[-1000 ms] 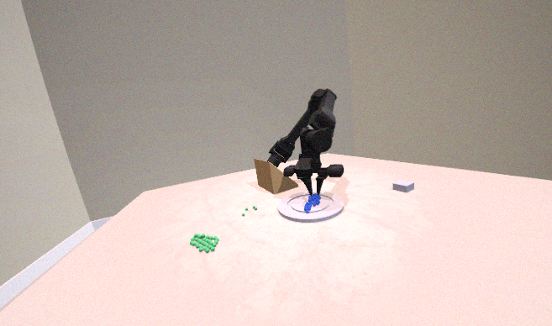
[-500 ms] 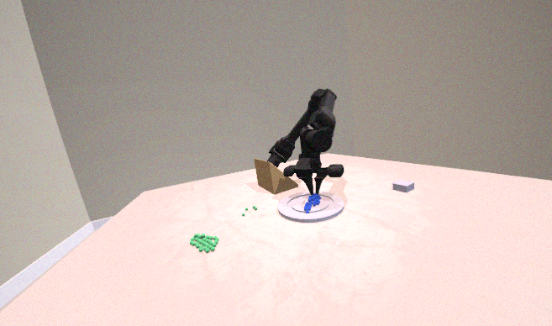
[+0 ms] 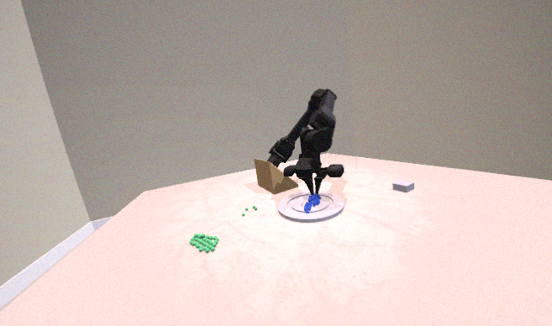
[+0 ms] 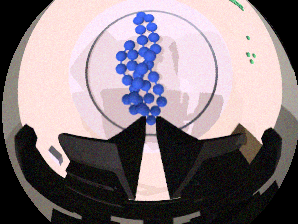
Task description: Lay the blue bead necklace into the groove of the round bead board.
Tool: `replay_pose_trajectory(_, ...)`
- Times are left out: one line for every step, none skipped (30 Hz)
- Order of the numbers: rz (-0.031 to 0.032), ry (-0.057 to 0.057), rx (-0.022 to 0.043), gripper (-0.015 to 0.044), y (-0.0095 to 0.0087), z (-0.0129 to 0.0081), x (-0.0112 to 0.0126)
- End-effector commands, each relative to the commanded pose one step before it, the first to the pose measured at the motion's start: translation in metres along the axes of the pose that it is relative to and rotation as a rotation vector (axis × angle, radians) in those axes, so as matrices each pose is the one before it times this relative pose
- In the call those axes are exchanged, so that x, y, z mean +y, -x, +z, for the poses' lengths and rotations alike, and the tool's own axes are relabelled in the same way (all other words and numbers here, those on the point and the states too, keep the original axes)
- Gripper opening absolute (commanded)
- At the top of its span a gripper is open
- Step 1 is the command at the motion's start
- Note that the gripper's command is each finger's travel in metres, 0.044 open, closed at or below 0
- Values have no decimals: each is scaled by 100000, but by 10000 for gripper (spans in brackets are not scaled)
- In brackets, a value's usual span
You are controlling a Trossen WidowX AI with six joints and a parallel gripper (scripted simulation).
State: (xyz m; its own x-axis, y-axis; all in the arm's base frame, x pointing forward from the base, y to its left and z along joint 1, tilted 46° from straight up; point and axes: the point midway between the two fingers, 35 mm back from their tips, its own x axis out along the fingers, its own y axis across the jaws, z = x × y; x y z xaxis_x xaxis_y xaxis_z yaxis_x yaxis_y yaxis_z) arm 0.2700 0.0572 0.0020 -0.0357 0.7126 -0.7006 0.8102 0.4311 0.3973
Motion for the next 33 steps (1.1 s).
replay_pose_trajectory(46,6,-50,0,52,16,7)
replay_pose_trajectory(0,0,0,0,0,0,0)
replay_pose_trajectory(0,0,0,0,0,0,0)
replay_pose_trajectory(0,0,0,0,0,0,0)
replay_pose_trajectory(0,0,0,0,0,0,0)
replay_pose_trajectory(0,0,0,0,0,0,0)
replay_pose_trajectory(0,0,0,0,0,0,0)
replay_pose_trajectory(0,0,0,0,0,0,0)
replay_pose_trajectory(0,0,0,0,0,0,0)
replay_pose_trajectory(12,-20,8,0,55,0,-1)
replay_pose_trajectory(36,-59,24,0,166,-1,-3)
replay_pose_trajectory(62,-98,43,0,277,-4,-6)
replay_pose_trajectory(78,-117,57,0,334,-9,-9)
replay_pose_trajectory(69,-96,51,0,279,-11,-8)
replay_pose_trajectory(43,-57,33,0,168,-8,-6)
replay_pose_trajectory(14,-19,11,0,56,-3,-2)
replay_pose_trajectory(0,0,0,0,0,0,0)
replay_pose_trajectory(0,0,0,0,0,0,0)
replay_pose_trajectory(0,0,0,0,0,0,0)
replay_pose_trajectory(-6,-3,-16,0,2,38,-38)
replay_pose_trajectory(-18,-9,-47,0,6,114,-115)
replay_pose_trajectory(-29,-14,-74,0,10,189,-193)
replay_pose_trajectory(-34,-16,-84,0,11,228,-239)
replay_pose_trajectory(-33,-15,-77,0,10,224,-241)
replay_pose_trajectory(-31,-14,-70,0,9,220,-243)
replay_pose_trajectory(-29,-13,-64,0,8,216,-245)
replay_pose_trajectory(-28,-12,-57,0,7,212,-247)
replay_pose_trajectory(-26,-11,-50,0,6,208,-249)
replay_pose_trajectory(-24,-9,-43,0,5,205,-250)
replay_pose_trajectory(-23,-8,-38,0,4,211,-266)
replay_pose_trajectory(-20,-7,-31,0,3,208,-269)
replay_pose_trajectory(-17,-5,-23,0,2,203,-271)
replay_pose_trajectory(-15,-4,-16,0,1,199,-272)
